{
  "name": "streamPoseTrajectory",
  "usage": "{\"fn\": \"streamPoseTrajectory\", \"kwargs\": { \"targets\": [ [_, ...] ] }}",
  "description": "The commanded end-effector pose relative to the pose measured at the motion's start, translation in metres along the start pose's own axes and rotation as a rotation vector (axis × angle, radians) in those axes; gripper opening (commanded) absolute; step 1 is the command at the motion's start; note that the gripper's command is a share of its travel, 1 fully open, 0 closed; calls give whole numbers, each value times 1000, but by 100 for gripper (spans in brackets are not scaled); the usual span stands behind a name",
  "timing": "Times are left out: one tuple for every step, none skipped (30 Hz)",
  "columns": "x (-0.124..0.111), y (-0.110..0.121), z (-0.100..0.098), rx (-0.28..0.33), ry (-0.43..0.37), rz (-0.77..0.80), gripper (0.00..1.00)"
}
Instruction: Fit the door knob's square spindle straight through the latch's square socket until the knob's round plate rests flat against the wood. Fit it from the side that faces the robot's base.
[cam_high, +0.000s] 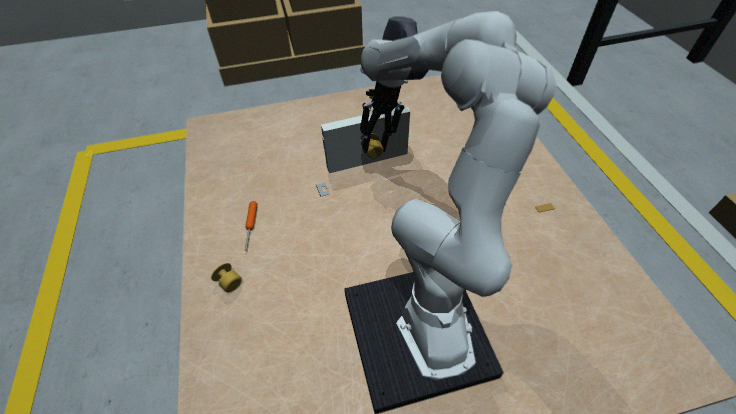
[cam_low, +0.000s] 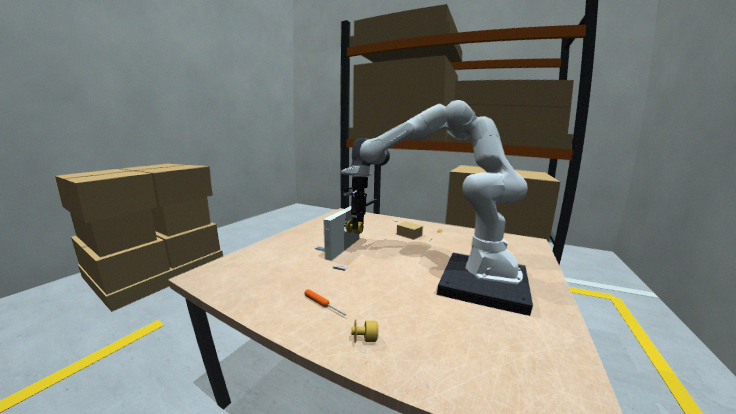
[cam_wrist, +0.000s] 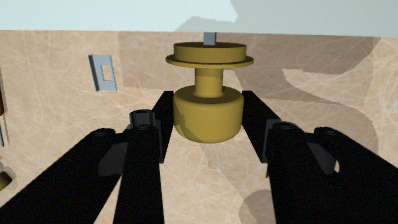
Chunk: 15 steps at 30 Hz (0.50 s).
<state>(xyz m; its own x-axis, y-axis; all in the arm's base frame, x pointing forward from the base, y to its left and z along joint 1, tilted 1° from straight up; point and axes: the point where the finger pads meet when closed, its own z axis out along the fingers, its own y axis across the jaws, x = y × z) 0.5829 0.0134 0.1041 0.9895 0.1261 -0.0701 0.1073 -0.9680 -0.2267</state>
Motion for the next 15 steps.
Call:
{"fn": "streamPoseTrajectory", "kwargs": {
  "targets": [
    [1,0,-2,-3,2,2,42],
    [1,0,-2,-3,2,2,42],
    [1,0,-2,-3,2,2,42],
    [1,0,-2,-3,2,2,42],
    [1,0,-2,-3,2,2,42],
    [2,0,-2,-3,2,2,42],
    [2,0,-2,-3,2,2,42],
    [2,0,-2,-3,2,2,42],
    [2,0,-2,-3,2,2,42],
    [3,0,-2,-3,2,2,42],
    [3,0,-2,-3,2,2,42],
    [4,0,-2,-3,2,2,42],
    [4,0,-2,-3,2,2,42],
    [5,0,-2,-3,2,2,42],
    [5,0,-2,-3,2,2,42]
  ]
}}
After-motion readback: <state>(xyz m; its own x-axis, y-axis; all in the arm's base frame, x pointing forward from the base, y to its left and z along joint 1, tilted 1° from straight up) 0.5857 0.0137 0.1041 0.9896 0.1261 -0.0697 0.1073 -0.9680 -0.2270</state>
